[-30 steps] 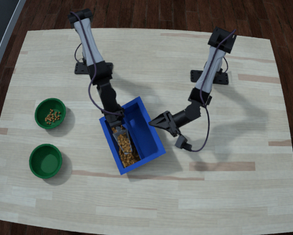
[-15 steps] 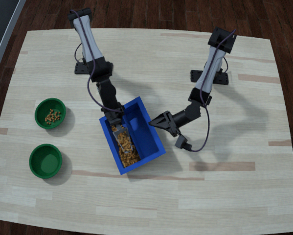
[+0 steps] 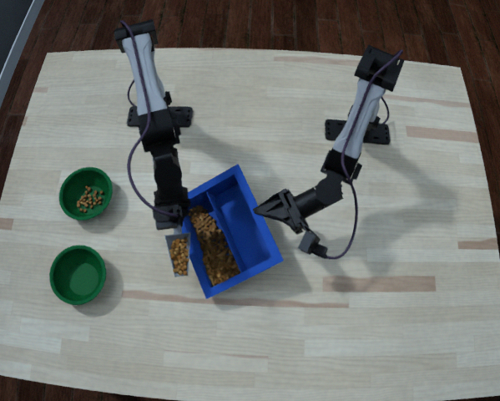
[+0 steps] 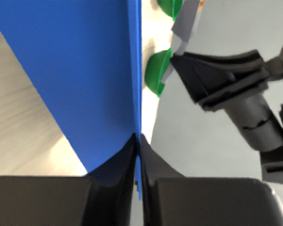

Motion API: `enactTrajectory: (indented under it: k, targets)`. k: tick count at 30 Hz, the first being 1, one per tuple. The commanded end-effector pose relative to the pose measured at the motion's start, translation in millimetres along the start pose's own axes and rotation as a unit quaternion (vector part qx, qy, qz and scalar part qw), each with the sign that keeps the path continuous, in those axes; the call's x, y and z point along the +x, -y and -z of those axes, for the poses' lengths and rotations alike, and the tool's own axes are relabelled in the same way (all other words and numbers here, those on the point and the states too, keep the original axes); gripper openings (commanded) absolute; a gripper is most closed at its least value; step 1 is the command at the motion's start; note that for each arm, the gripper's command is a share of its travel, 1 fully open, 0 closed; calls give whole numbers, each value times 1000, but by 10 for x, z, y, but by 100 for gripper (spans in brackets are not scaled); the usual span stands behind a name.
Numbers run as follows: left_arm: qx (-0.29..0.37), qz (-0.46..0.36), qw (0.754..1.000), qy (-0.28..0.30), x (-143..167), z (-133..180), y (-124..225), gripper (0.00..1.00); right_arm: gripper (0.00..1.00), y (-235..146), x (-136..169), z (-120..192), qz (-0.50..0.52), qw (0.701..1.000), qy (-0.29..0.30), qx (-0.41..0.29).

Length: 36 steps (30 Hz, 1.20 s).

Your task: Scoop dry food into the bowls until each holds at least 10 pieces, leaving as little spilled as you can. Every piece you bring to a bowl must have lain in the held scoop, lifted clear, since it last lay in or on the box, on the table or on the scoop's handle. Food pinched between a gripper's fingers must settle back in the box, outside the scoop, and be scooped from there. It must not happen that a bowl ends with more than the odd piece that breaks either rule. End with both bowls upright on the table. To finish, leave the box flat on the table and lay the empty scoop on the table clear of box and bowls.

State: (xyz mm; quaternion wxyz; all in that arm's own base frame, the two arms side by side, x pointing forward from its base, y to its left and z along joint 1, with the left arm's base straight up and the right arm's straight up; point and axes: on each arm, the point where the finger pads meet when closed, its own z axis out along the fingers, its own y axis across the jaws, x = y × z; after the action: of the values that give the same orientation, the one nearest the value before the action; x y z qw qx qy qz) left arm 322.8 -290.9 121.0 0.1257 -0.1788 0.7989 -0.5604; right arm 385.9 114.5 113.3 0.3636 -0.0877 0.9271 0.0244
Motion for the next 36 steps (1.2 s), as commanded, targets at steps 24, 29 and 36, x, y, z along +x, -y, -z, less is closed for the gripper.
enactTrajectory:
  k: [24, 29, 36]
  targets:
    - [49, -43, 998, 3, -43, 49, 412, 0, 0, 1334, -181, -114, -162, 962, -39, 215]
    - [49, -43, 998, 3, -43, 49, 412, 0, 0, 1641, -144, -124, -196, 944, -50, 260]
    - [49, -43, 998, 3, -43, 49, 412, 0, 0, 1968, -119, -133, -230, 922, -56, 306]
